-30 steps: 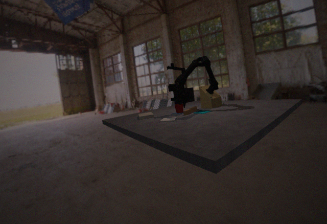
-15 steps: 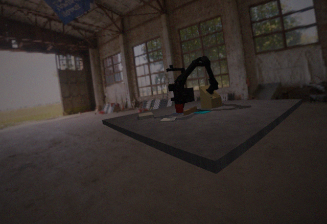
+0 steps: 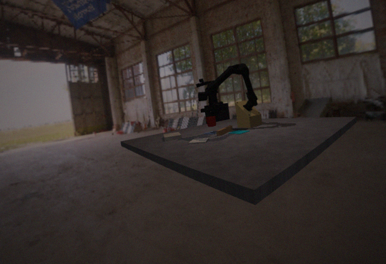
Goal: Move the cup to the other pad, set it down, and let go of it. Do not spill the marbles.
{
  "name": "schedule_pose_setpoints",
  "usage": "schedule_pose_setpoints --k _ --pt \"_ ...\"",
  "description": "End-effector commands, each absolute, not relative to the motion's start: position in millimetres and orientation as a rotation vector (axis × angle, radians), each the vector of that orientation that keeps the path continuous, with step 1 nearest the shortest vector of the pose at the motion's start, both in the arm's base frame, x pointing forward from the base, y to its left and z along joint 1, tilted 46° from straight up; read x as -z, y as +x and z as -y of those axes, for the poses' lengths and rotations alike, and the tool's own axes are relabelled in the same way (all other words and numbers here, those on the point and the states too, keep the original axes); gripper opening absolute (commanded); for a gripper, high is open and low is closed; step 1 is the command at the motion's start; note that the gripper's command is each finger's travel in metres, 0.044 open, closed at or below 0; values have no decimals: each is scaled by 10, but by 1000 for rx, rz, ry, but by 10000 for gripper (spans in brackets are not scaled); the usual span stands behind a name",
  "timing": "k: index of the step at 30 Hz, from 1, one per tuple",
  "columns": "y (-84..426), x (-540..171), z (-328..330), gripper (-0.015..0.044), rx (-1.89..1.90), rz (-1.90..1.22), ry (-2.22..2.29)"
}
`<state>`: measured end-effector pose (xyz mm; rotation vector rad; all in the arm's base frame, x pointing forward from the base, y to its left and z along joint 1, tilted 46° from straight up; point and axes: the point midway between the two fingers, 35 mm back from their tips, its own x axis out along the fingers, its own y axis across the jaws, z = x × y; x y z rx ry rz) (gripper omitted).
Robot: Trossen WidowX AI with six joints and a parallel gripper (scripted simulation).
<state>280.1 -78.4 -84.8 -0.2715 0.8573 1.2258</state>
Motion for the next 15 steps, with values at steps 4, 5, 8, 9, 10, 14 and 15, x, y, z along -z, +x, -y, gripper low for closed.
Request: schedule_pose_setpoints --k 4,5,8,9,10,14,15 --pt "2797 781 855 0 -1228 -858 -281" --pt "2797 781 855 0 -1228 -858 -281" --pt "2799 795 836 0 -1226 -856 -274" --pt "2799 795 836 0 -1226 -856 -274" --pt "2799 795 836 0 -1226 -856 -274" --pt "2799 795 836 0 -1226 -856 -274" --pt "2799 795 836 0 -1226 -856 -274"
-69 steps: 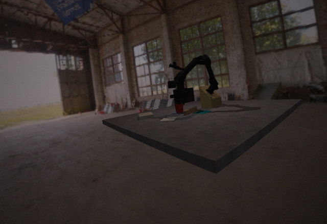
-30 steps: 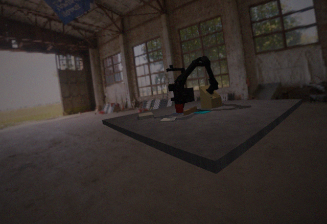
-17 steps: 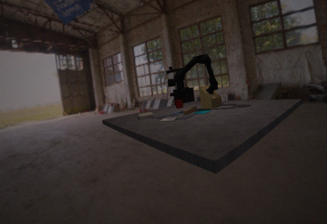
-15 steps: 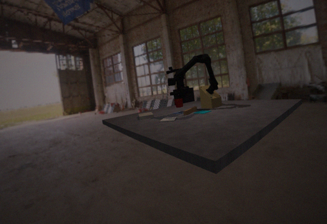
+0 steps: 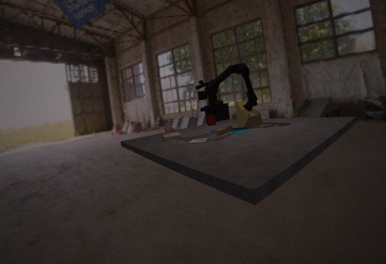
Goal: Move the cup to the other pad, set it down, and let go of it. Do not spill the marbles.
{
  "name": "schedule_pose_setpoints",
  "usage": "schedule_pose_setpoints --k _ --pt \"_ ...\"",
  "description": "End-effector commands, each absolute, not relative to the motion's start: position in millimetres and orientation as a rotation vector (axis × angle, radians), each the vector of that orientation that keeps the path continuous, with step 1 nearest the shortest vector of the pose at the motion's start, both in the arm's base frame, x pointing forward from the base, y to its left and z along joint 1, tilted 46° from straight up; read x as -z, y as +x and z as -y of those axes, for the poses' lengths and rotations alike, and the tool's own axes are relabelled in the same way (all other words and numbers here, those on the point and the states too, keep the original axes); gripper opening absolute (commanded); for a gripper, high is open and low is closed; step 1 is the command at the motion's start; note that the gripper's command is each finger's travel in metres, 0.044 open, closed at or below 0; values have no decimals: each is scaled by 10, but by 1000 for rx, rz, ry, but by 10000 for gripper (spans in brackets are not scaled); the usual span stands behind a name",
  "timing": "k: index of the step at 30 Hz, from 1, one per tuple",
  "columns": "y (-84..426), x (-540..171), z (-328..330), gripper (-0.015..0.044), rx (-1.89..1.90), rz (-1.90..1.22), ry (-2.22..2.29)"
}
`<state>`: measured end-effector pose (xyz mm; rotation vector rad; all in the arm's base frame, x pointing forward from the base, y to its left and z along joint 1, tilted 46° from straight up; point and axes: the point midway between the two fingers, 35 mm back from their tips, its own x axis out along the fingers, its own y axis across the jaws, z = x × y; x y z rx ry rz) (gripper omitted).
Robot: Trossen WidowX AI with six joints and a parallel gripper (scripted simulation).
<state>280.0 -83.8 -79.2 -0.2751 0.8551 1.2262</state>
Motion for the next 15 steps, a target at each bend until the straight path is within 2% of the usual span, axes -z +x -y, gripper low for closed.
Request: schedule_pose_setpoints --k 1,15 --pt "2799 795 836 0 -1226 -856 -274" --pt "2772 713 756 0 -1227 -857 -276"
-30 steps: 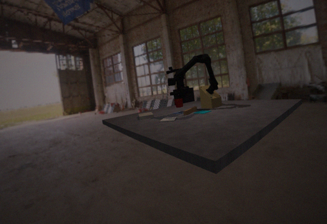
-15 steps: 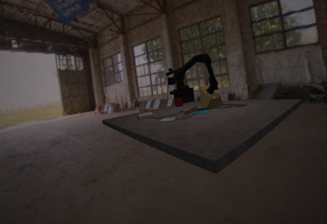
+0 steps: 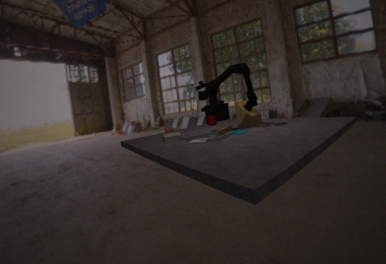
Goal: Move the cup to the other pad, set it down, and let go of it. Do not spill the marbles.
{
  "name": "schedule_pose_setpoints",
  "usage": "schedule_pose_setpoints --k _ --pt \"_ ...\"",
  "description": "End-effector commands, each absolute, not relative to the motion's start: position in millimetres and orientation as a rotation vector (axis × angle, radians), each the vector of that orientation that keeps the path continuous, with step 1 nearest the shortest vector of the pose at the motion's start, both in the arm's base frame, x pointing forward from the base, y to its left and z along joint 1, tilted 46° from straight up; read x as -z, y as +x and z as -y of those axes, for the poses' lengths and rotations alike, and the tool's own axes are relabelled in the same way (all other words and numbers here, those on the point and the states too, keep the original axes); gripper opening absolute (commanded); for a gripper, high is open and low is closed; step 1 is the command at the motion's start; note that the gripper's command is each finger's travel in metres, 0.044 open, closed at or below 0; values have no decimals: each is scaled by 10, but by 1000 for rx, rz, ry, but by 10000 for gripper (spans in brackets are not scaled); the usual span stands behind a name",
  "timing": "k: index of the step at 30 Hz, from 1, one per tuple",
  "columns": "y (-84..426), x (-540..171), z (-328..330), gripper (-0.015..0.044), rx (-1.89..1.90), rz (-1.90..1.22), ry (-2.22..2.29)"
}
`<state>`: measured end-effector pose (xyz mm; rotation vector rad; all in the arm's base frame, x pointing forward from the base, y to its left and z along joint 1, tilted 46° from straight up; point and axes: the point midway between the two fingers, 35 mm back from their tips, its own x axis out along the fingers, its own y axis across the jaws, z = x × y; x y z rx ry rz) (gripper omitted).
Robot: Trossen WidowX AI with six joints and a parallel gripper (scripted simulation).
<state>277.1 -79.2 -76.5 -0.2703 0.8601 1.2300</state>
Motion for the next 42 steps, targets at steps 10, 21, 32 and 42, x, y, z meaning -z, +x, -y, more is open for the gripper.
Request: schedule_pose_setpoints --k 10,21,32,42 --pt "2719 586 626 0 -1228 -857 -277" --pt "2664 445 485 0 -1229 -858 -277" --pt "2610 304 345 0 -1230 -858 -277" --pt "2564 175 219 0 -1230 -858 -276"
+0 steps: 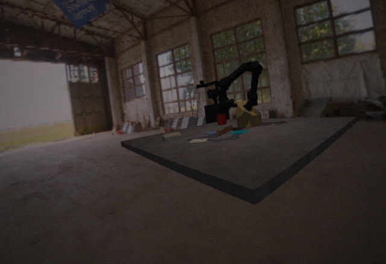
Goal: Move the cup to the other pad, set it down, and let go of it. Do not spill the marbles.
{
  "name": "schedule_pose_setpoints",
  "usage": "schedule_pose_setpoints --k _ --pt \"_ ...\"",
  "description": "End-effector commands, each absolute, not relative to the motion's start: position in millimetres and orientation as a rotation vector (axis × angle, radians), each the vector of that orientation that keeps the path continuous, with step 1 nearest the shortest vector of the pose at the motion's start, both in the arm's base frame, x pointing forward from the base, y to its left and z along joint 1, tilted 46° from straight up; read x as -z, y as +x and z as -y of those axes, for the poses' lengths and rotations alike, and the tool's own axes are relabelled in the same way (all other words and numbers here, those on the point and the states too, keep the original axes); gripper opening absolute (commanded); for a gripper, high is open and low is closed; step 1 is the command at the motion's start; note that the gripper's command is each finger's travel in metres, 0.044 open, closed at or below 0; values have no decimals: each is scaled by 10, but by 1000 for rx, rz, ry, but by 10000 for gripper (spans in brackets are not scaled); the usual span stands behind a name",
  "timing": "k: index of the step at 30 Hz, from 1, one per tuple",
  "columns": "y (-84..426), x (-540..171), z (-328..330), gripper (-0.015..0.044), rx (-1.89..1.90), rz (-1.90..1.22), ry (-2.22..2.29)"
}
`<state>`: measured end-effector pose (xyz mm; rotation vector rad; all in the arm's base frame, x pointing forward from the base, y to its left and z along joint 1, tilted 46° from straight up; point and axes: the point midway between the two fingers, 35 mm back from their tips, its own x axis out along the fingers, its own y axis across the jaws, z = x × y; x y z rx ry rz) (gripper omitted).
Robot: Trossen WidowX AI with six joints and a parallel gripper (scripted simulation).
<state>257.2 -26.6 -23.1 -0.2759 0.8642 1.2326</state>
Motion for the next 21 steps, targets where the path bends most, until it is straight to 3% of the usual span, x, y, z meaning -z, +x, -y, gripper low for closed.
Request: schedule_pose_setpoints --k 1,21 --pt "2559 162 206 0 -1230 -858 -276" --pt "2478 -91 -40 0 -1231 -858 -274"
